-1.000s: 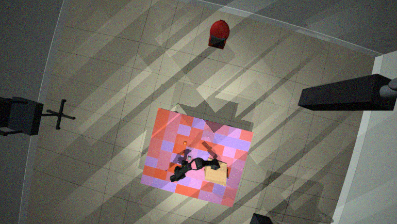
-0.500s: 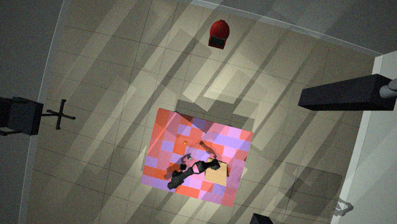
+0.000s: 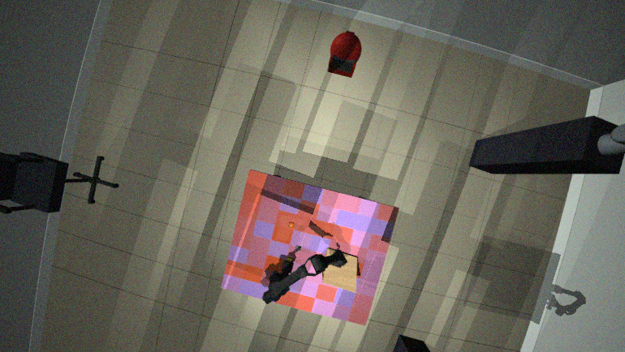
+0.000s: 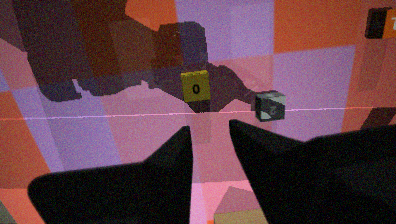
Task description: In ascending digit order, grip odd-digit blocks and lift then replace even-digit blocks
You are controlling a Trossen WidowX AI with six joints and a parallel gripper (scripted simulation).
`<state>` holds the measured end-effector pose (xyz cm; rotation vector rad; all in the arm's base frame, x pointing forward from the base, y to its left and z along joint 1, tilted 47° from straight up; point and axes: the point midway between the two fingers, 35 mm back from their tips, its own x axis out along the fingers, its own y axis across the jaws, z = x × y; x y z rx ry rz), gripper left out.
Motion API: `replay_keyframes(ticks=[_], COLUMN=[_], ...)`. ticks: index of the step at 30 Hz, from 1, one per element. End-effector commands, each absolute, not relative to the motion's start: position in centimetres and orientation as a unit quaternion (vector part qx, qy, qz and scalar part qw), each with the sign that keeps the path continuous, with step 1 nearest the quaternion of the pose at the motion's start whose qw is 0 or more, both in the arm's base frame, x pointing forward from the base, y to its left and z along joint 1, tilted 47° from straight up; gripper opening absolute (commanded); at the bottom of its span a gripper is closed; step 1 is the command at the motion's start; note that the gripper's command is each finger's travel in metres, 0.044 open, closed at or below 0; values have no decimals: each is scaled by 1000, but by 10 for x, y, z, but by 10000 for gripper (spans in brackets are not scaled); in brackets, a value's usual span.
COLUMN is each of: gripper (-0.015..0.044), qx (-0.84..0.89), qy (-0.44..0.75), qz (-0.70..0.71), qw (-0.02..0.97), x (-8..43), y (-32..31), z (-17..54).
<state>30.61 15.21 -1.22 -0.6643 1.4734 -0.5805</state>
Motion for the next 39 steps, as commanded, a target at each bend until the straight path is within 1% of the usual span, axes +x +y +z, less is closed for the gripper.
replay_keyframes(ticks=[1, 7, 13, 15, 20, 23, 24, 39], gripper=[120, 120, 120, 173, 304, 383, 400, 400], qx=[-291, -293, -293, -293, -294, -294, -294, -294], qy=[651, 652, 652, 652, 651, 651, 651, 651], qz=[-257, -258, -258, -257, -259, -259, -259, -259], qw=[652, 651, 650, 651, 651, 650, 650, 651], x=[298, 268, 264, 266, 266, 266, 266, 266], y=[136, 88, 82, 75, 26, 24, 24, 10], z=[9, 53, 57, 49, 3, 1, 1, -13])
